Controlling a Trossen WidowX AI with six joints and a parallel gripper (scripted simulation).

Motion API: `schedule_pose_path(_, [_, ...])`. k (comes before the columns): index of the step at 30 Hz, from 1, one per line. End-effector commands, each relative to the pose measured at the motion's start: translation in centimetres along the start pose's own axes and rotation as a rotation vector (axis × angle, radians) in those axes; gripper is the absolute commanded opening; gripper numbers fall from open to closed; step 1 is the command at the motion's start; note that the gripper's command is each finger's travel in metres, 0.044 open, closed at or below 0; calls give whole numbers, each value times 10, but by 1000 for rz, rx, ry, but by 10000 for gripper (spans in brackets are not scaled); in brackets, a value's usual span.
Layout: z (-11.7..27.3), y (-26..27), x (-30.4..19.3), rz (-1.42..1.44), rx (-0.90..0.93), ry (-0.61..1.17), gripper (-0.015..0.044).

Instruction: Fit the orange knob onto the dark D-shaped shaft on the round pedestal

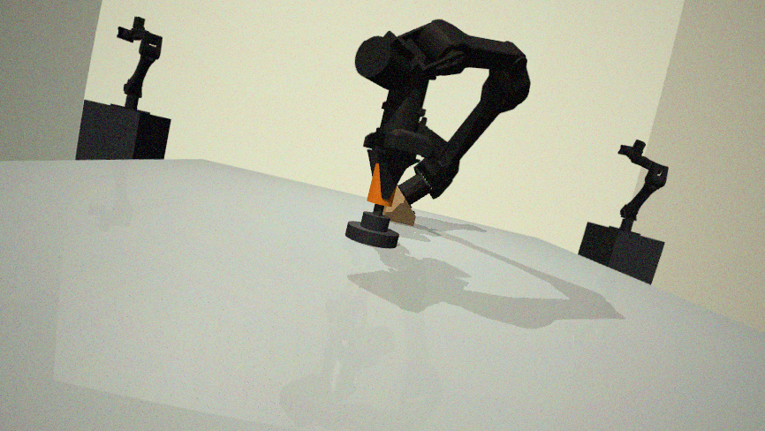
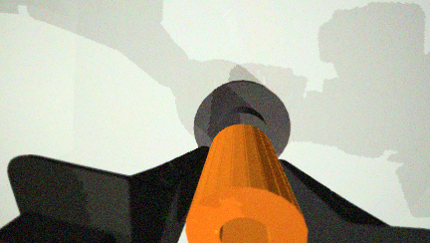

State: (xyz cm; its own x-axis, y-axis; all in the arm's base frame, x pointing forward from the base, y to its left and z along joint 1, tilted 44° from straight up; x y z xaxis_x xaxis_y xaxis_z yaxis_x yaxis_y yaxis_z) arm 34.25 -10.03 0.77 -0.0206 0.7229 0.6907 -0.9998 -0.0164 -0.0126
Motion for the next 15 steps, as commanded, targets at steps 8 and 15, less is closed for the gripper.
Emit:
schedule_pose_path(8, [-1, 0, 0, 4, -1, 0, 0])
schedule_pose_path(15, [-2, -1, -1, 5, -1, 0, 0])
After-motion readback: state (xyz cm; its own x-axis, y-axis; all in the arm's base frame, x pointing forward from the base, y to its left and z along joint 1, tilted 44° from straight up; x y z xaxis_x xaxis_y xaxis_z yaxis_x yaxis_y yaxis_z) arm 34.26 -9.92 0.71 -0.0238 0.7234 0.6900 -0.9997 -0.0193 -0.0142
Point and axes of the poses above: the point midway between the two fingers, 35 mm back from their tips, its own z axis back along the fingers, its own y axis across the jaws, x = y × z, the point moved 3 cm from there along z, back along the fingers, and after that the axes turned 12 degrees about -z, right-handed, at the moved point
